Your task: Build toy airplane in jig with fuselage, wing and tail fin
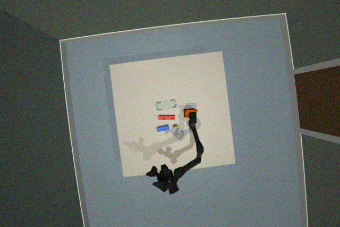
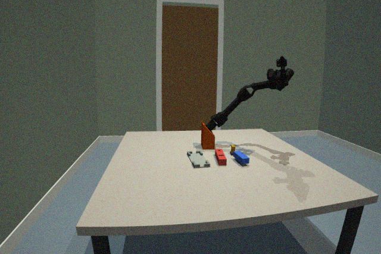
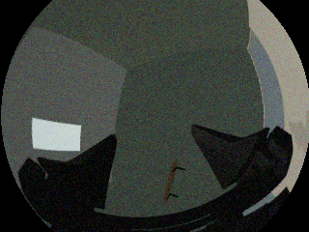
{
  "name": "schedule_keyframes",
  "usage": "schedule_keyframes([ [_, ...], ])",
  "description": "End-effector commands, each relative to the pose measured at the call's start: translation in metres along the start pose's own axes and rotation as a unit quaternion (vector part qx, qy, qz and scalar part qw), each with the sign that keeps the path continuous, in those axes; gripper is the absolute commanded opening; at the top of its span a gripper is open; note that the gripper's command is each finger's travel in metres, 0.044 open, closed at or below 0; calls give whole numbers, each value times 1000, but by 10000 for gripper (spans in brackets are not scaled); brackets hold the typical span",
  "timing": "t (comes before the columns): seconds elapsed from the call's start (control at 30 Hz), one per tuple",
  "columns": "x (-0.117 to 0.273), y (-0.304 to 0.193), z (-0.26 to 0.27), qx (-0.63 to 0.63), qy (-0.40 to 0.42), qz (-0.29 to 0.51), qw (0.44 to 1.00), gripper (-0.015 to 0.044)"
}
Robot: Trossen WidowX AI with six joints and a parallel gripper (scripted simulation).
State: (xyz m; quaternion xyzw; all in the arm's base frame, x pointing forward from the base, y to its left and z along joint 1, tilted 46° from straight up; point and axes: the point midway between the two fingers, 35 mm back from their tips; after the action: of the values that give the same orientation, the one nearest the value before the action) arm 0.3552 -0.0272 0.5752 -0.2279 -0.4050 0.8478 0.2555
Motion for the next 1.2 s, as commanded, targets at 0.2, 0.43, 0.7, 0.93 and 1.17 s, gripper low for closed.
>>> schedule_keyframes([
  [0.2,-29,80,-140,416,-207,37,885,440],
  [0.43,-21,165,-219,604,-361,108,702,440],
  [0.7,21,266,-276,677,-514,235,472,440],
  [0.93,82,343,-299,627,-608,384,298,440],
  [1.17,157,392,-297,494,-640,552,204,440],
])
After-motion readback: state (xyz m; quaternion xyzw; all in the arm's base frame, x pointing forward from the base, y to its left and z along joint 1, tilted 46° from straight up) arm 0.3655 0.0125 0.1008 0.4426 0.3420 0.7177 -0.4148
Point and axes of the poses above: the point midway between the two fingers, 35 mm back from their tips, its own x axis back along the fingers, its own z axis across the jaws, y = z × x, and after that the axes turned 8 degrees about -x, right-handed
